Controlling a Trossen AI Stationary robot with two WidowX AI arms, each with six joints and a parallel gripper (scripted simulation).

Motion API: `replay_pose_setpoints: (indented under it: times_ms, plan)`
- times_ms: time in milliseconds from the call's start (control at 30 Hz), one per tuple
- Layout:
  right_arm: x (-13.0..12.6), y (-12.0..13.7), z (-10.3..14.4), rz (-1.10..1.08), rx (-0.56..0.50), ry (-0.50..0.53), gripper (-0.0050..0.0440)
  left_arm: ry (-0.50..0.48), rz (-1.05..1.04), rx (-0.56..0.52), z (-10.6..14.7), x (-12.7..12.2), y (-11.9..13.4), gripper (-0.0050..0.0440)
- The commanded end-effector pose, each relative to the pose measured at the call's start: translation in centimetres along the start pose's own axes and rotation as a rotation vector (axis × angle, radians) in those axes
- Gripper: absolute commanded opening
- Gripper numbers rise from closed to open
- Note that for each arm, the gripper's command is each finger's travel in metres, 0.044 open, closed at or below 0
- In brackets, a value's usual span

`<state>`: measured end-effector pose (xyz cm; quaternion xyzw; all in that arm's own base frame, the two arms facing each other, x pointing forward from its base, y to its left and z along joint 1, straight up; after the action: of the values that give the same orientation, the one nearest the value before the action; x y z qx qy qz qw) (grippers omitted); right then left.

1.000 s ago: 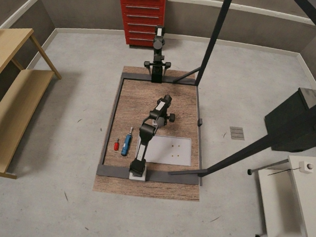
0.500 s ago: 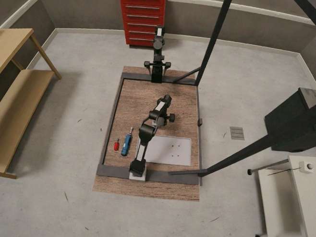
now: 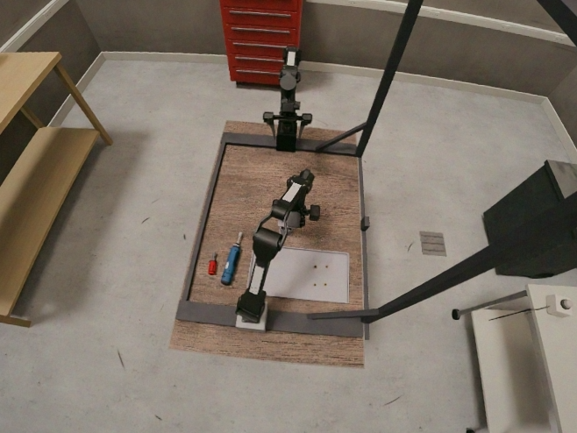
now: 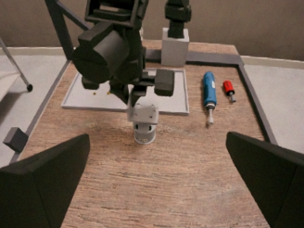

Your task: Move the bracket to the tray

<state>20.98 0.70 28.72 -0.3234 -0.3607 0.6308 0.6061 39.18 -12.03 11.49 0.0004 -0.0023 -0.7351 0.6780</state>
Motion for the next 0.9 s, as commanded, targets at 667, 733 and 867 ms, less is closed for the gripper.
replay_pose_setpoints:
  times_ms: [667,733,867]
  plan:
    - [1.9,-2.9,-12.4,0.029,-0.031,-0.049,0.0440,-0.063,0.073,0.134,0.4,6.5,-8.5,-0.0050]
    - [2.3,-2.7,-14.1,0.033,-0.032,-0.056,0.0440,-0.061,0.073,0.121,-0.6,6.9,-10.2,-0.0050]
    - [2.9,-2.1,-16.8,0.039,-0.033,-0.066,0.0440,-0.049,0.067,0.088,-2.6,7.2,-13.1,-0.0050]
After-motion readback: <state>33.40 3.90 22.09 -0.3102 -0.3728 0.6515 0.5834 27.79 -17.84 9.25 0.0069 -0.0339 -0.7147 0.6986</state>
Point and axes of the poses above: on each arm, the point midway between the two fingers, 35 mm back from their tips, its own z axis back along the fingers, its own x axis across the jaws, y = z × x, the point moved 7 cm from there along z, back along the fingers, and after that the axes turned 2 degrees about -z, right-handed, at the moved point
